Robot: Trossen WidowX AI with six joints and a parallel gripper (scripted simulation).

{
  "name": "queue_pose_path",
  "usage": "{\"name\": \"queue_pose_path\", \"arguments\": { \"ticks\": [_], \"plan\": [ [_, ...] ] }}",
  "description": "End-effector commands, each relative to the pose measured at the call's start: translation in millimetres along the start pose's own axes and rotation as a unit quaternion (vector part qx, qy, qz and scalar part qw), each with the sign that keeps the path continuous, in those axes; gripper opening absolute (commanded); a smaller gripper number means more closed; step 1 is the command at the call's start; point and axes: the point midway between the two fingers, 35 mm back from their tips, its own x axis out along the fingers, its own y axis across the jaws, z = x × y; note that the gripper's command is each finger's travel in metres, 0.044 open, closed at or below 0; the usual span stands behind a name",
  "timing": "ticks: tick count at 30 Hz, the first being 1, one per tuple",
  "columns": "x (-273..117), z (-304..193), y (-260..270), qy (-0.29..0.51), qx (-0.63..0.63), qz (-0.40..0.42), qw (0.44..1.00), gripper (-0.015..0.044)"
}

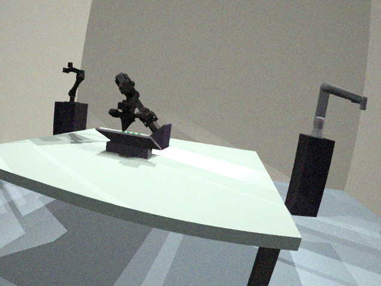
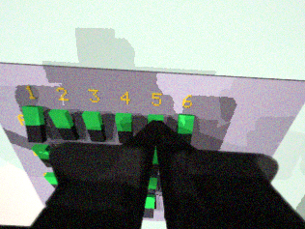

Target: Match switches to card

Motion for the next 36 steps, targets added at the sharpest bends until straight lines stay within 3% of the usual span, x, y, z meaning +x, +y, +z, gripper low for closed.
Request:
{"name": "queue_pose_path", "arguments": {
  "ticks": [1, 22, 28, 36],
  "plan": [
    [1, 0, 1, 0.000, -0.002, 0.002, 1.000, 0.0000],
    [4, 0, 1, 0.000, -0.002, 0.002, 1.000, 0.0000],
    [-58, -2, 2, -0.011, -0.002, 0.003, 1.000, 0.0000],
    [-61, -11, -13, -0.012, -0.003, 0.003, 1.000, 0.0000]
  ]
}}
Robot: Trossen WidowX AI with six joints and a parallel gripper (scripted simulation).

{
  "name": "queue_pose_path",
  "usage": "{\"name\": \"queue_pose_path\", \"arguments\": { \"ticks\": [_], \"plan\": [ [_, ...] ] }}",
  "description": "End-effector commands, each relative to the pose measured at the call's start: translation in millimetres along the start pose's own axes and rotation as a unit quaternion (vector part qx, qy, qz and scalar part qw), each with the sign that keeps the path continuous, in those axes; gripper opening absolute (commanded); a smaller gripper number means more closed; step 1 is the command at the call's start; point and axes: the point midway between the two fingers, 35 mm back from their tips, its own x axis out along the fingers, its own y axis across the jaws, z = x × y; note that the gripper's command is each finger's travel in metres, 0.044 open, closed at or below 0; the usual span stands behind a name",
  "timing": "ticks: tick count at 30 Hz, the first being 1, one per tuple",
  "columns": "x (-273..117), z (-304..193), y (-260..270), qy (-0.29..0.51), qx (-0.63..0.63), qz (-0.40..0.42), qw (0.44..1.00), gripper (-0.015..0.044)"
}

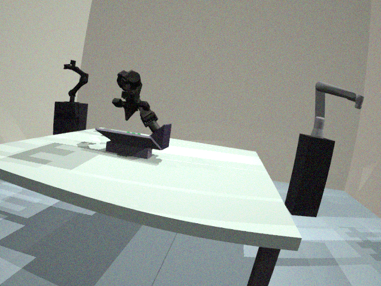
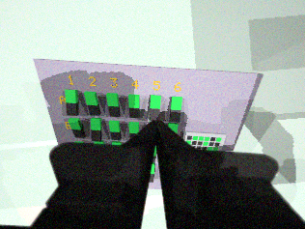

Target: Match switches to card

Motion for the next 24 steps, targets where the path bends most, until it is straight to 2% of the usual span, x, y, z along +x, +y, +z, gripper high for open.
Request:
{"name": "queue_pose_path", "arguments": {
  "ticks": [1, 6, 10, 24],
  "plan": [
    [-3, -13, -21, 0.001, 0.000, -0.003, 1.000, 0.0000],
    [-1, -18, -27, 0.001, 0.000, -0.003, 1.000, 0.0000],
    [30, -19, -27, -0.011, 0.000, -0.003, 1.000, 0.0000],
    [45, -19, -28, -0.013, 0.000, -0.004, 1.000, 0.0000]
  ]
}}
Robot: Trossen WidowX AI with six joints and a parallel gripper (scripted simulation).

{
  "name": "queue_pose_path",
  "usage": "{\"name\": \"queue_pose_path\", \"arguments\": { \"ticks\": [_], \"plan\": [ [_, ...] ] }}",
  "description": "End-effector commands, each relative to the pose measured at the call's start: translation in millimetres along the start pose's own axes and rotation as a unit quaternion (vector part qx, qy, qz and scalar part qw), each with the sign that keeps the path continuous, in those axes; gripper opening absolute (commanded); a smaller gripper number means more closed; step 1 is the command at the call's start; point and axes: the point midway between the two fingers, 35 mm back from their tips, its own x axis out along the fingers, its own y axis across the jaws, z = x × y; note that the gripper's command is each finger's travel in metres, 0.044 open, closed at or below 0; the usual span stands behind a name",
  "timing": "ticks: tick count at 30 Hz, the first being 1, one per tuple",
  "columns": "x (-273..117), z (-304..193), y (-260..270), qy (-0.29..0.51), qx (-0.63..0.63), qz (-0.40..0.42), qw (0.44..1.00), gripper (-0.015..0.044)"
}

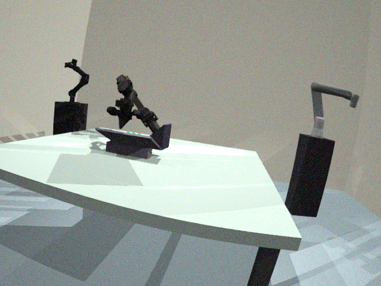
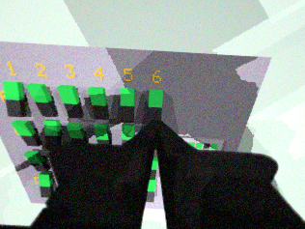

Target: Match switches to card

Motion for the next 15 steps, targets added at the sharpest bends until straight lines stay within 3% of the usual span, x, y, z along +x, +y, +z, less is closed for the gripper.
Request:
{"name": "queue_pose_path", "arguments": {
  "ticks": [1, 15],
  "plan": [
    [5.9, -0.6, 1.3, 0.000, -0.003, 0.002, 1.000, 0.0000],
    [14.9, -0.8, 1.2, 0.000, -0.003, 0.001, 1.000, 0.0000]
  ]
}}
